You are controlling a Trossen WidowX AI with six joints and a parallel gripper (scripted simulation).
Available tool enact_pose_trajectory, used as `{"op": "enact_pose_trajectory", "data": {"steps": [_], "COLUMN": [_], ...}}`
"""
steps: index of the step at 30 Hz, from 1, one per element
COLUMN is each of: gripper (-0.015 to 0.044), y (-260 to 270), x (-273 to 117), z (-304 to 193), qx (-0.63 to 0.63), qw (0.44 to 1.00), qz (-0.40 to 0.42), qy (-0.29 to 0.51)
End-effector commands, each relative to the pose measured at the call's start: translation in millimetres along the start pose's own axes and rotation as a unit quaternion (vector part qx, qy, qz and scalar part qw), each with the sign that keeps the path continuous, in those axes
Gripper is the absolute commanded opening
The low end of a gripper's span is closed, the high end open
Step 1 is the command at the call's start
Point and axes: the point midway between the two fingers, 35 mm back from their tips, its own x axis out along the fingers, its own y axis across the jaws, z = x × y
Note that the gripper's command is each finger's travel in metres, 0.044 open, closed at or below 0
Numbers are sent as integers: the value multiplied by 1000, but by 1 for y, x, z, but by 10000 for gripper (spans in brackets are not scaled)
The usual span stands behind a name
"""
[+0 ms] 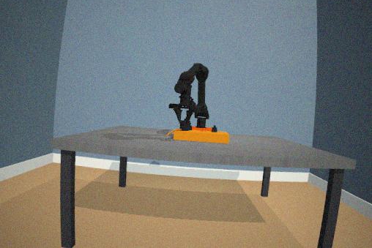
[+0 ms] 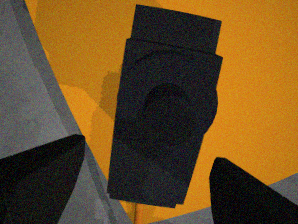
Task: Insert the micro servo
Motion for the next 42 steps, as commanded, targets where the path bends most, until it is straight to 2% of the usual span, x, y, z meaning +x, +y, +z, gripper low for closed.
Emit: {"op": "enact_pose_trajectory", "data": {"steps": [1, 2, 8, 11, 12, 18, 33, 42], "gripper": [151, 125, 85, 6, 0, 0, 0, 0], "y": [-1, -1, -1, -1, -1, 1, 0, -31], "x": [0, 0, 0, -4, -7, -29, -29, -30], "z": [0, 0, 0, 0, 0, 5, 17, 35], "qx": [2, 2, 2, 2, 2, 2, 2, 2], "qw": [1000, 1000, 1000, 1000, 1000, 1000, 1000, 1000], "qz": [-2, -2, -2, -2, -2, -2, -2, -4], "qy": [0, 0, 0, 0, 0, 0, -1, -2]}}
